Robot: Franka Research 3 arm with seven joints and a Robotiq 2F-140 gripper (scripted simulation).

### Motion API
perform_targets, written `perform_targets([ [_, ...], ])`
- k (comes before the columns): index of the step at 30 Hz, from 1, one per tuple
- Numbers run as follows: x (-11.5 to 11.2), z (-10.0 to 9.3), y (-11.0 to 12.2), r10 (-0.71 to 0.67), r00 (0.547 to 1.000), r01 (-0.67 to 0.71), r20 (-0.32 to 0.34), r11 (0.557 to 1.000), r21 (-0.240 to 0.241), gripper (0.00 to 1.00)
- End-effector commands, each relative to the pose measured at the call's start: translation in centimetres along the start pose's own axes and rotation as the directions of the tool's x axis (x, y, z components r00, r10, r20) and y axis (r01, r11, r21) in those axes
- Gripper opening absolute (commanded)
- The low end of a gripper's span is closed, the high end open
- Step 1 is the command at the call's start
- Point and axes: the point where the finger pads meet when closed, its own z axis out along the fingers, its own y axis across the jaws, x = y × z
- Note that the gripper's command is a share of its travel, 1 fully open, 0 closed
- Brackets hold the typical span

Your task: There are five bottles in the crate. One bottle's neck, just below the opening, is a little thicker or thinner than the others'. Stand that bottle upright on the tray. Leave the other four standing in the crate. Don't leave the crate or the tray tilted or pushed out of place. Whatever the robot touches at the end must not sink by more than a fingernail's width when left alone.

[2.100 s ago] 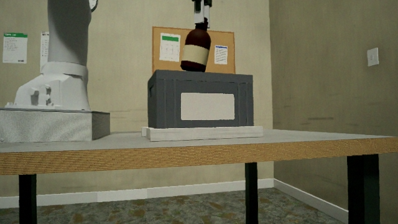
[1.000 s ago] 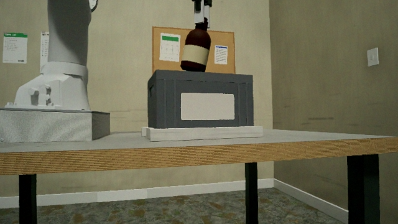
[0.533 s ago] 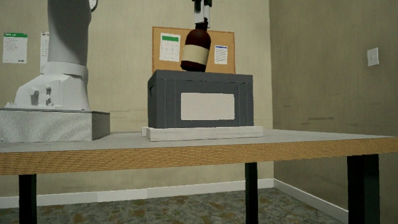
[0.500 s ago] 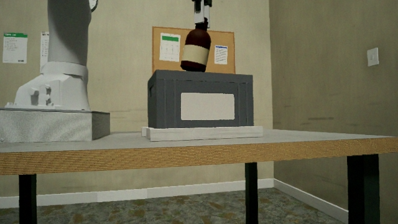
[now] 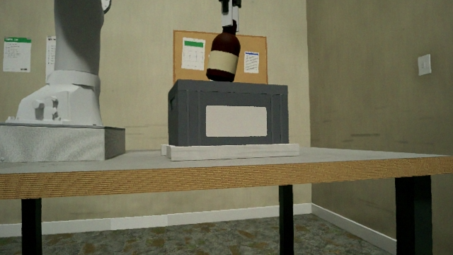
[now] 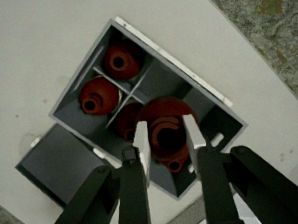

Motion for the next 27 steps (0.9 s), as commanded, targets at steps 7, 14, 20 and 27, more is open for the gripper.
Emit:
perform_targets([
  [7, -0.3, -0.2, -0.5, 0.005, 1.000, -0.005, 0.000, 1.000, 0.005, 0.10],
  [14, -0.6, -0.2, -0.9, 0.005, 1.000, -0.005, 0.000, 1.000, 0.005, 0.10],
  [20, -0.9, -0.2, -1.3, 0.005, 1.000, -0.005, 0.000, 1.000, 0.005, 0.10],
  [27, -1.3, -0.2, -1.7, 0.005, 1.000, -0.005, 0.000, 1.000, 0.005, 0.10],
])
